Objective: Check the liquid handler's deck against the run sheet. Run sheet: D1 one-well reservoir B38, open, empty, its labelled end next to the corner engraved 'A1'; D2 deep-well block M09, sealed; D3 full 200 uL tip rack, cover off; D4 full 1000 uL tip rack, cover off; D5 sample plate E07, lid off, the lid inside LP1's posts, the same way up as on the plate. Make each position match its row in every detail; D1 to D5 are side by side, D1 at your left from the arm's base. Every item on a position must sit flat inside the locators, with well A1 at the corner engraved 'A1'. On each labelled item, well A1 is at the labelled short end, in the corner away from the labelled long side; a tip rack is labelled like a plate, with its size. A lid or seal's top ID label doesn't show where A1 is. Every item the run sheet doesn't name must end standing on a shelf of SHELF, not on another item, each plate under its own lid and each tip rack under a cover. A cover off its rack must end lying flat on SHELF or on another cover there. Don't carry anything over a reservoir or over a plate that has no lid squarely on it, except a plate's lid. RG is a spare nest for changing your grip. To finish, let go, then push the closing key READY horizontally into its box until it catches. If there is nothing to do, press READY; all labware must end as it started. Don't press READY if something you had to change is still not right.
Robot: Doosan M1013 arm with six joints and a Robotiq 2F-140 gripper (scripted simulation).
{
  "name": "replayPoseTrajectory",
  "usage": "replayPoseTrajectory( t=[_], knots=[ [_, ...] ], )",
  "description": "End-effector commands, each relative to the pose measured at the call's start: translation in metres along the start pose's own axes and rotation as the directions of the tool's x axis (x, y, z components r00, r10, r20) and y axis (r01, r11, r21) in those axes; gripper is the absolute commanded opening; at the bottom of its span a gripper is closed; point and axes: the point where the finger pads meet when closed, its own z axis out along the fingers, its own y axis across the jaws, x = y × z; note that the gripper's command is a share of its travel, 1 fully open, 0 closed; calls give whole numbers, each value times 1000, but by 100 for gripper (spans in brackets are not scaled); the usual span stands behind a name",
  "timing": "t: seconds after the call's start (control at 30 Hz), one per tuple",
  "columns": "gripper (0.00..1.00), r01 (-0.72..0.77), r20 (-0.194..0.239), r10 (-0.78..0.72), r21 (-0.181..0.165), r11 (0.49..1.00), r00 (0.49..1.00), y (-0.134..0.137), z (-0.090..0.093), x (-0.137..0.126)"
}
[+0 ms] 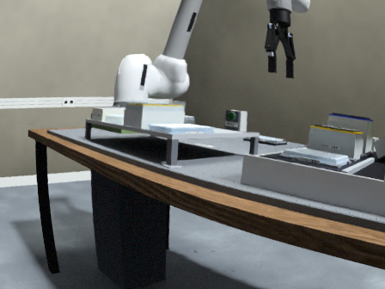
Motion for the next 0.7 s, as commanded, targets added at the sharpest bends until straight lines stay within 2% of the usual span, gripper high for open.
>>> replayPoseTrajectory(
  t=[0.0, 0.17, 0.67],
  knots=[
    [79, 1, 4, -1, -2, 1000, 1000, 15, -6, 19],
    [79, 1, 4, -1, -3, 1000, 1000, 23, -8, 31],
    [79, 1, 4, -1, -3, 1000, 1000, 64, -22, 92]
  ],
)
